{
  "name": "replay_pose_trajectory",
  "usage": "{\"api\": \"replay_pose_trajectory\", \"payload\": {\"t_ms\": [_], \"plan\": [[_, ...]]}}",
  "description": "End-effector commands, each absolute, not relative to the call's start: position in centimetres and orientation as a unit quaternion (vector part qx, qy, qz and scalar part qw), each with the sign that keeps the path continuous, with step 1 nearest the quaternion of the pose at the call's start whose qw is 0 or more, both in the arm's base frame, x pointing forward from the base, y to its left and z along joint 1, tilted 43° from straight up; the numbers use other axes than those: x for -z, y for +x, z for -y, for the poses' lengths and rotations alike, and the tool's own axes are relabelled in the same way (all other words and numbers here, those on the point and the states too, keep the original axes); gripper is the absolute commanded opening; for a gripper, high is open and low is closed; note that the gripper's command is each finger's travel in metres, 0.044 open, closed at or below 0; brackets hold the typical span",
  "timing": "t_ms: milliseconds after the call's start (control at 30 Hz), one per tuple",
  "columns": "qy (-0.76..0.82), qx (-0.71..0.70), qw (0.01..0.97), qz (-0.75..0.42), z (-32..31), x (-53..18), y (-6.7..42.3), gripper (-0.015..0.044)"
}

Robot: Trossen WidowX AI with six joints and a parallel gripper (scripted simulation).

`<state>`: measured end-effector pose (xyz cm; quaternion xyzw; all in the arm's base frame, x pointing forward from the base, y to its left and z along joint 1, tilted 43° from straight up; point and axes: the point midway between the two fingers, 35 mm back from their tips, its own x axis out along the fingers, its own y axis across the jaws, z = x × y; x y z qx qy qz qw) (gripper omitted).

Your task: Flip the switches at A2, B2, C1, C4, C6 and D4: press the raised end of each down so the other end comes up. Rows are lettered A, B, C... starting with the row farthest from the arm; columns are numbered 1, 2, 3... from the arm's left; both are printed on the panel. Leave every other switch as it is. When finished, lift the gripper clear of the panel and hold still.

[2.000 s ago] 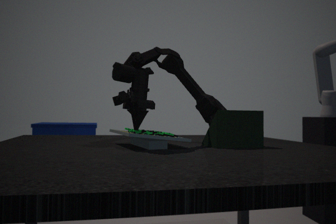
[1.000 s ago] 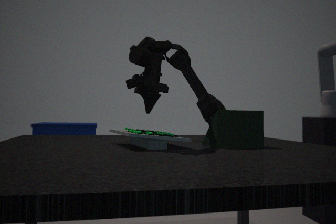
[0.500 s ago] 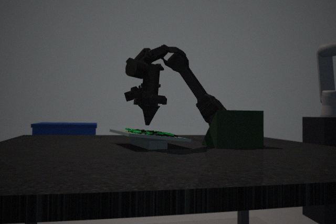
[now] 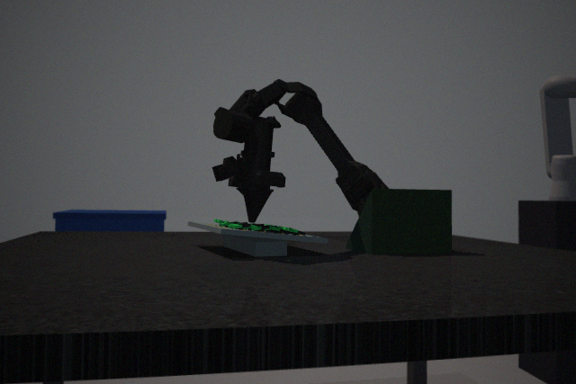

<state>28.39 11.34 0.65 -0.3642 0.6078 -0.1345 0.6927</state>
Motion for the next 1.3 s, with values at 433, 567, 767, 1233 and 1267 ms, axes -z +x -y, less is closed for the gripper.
{"api": "replay_pose_trajectory", "payload": {"t_ms": [433, 567, 767, 1233, 1267], "plan": [[-0.368, 0.134, 0.692, -0.607, -11.23, -0.54, 28.38, 0.0000], [-0.368, 0.134, 0.692, -0.607, -11.19, -0.50, 28.40, 0.0000], [-0.368, 0.134, 0.692, -0.607, -11.14, -0.45, 28.42, 0.0000], [-0.368, 0.134, 0.692, -0.607, -11.02, -0.31, 28.46, 0.0000], [-0.368, 0.134, 0.692, -0.607, -11.02, -0.30, 28.47, 0.0000]]}}
